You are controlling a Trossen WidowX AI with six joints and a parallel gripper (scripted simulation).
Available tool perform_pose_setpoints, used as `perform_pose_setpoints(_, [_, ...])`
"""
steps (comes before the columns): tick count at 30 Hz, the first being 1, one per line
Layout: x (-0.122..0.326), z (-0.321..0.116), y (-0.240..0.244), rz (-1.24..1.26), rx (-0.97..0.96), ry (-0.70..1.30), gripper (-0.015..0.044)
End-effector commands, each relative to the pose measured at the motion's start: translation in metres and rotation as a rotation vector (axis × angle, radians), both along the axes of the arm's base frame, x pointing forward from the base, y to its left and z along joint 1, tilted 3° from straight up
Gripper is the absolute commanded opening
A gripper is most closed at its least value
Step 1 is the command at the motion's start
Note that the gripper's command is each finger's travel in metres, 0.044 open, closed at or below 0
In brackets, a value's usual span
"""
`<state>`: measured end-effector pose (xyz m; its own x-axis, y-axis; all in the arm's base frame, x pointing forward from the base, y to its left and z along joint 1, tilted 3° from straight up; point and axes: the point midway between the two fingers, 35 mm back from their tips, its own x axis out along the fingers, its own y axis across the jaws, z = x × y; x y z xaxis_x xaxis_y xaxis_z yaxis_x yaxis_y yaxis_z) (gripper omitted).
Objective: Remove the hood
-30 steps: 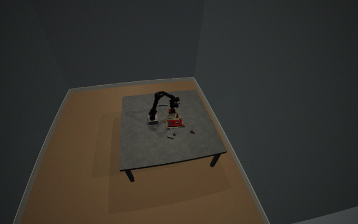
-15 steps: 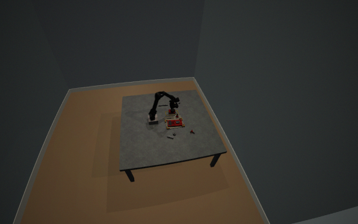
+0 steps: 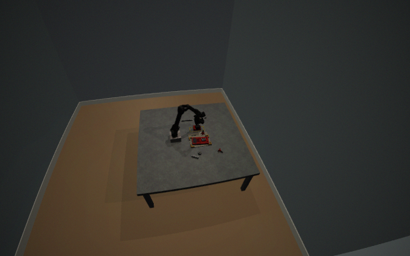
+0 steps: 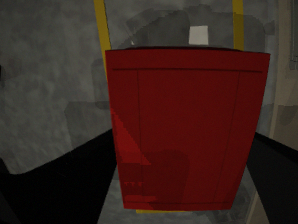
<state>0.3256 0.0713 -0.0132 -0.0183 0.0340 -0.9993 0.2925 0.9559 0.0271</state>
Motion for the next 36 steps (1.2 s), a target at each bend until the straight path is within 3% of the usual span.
perform_pose_setpoints(1, [-0.001, -0.002, 0.001, -0.003, 0.004, 0.002, 0.0])
perform_pose_setpoints(15, [-0.001, -0.009, 0.001, -0.003, 0.004, 0.002, 0.0])
perform_pose_setpoints(31, [0.0, -0.006, 0.0, 0.0, 0.0, 0.0, 0.042])
perform_pose_setpoints(36, [0.003, 0.032, -0.001, 0.0, 0.005, 0.001, 0.044])
